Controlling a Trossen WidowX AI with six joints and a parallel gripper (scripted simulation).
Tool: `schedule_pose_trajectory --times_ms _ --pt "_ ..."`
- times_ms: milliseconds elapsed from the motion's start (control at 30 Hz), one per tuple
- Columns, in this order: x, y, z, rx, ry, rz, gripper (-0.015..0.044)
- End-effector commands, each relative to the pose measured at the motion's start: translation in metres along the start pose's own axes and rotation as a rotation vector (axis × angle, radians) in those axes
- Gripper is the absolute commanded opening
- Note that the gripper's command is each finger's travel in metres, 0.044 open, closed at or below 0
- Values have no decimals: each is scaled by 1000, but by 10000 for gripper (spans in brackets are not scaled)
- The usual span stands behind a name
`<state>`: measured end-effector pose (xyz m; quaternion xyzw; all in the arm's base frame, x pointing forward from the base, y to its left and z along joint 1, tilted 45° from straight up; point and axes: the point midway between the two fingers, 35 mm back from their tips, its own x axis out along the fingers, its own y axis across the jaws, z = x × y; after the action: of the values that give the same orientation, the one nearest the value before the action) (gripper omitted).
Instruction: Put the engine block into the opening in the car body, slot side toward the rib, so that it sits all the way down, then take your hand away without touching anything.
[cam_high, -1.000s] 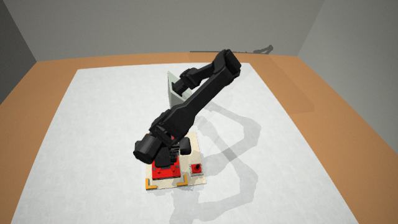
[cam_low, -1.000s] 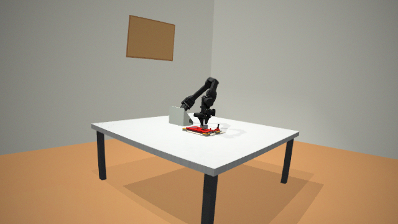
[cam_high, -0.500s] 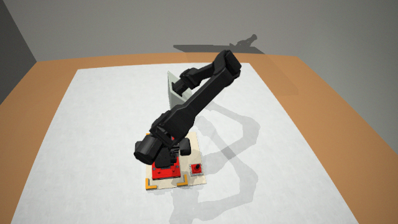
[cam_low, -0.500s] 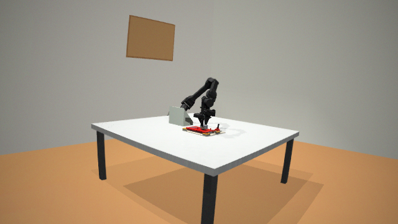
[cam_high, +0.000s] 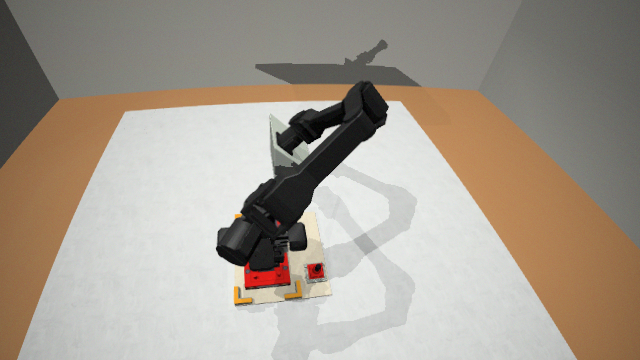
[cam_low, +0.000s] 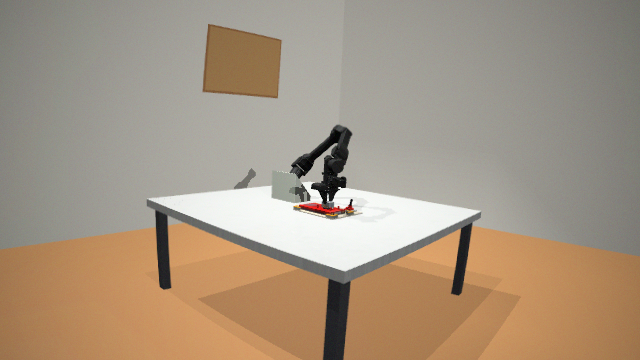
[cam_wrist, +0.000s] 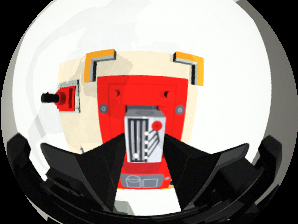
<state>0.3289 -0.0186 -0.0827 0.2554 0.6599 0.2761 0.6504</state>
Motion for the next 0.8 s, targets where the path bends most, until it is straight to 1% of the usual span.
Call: schedule_pose_trajectory --times_ms 0,767 --pt "2 1 0 6 -2 5 159" --pt "8 1 0 6 -2 5 159"
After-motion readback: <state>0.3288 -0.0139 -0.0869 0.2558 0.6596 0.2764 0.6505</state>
